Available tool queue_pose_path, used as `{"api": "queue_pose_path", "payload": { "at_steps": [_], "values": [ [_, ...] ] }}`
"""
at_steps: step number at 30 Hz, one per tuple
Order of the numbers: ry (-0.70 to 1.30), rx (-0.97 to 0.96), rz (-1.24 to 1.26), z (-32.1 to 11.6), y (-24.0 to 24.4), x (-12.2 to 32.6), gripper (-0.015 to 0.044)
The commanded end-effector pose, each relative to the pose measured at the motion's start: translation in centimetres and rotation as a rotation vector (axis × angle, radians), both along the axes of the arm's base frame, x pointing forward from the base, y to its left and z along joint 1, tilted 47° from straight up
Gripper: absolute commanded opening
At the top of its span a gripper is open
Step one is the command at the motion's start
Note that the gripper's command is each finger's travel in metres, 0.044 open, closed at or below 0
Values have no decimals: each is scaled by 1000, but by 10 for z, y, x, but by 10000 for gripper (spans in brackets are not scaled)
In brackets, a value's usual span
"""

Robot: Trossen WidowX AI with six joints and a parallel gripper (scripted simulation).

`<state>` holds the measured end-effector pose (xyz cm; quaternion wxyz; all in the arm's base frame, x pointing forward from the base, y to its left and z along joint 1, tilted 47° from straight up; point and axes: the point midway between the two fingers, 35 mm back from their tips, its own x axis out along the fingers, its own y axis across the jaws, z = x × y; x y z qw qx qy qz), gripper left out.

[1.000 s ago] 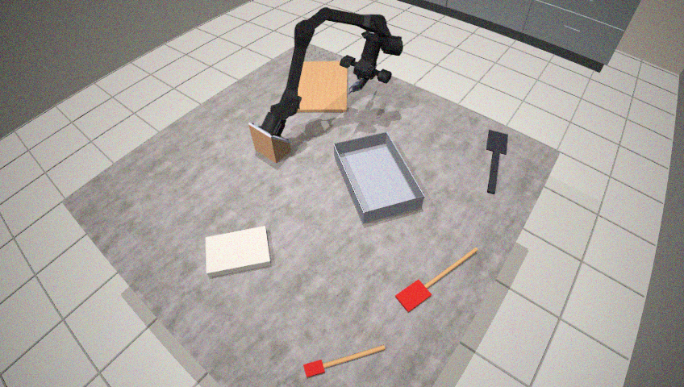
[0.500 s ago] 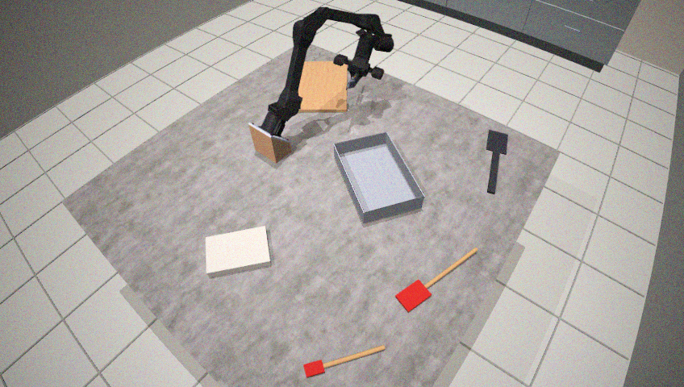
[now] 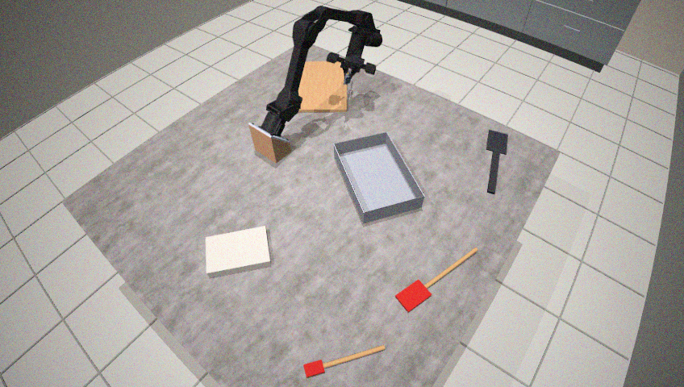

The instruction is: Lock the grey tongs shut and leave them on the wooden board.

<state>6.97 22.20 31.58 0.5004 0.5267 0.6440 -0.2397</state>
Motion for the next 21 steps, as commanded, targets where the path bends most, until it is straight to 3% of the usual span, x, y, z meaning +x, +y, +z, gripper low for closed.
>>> {"api": "queue_pose_path", "payload": {
  "at_steps": [1, 21],
  "values": [
    [-26, -1, 18, 2, 2, -8, -150],
    [-145, 17, 110, 10, 8, -55, -150]
  ]
}}
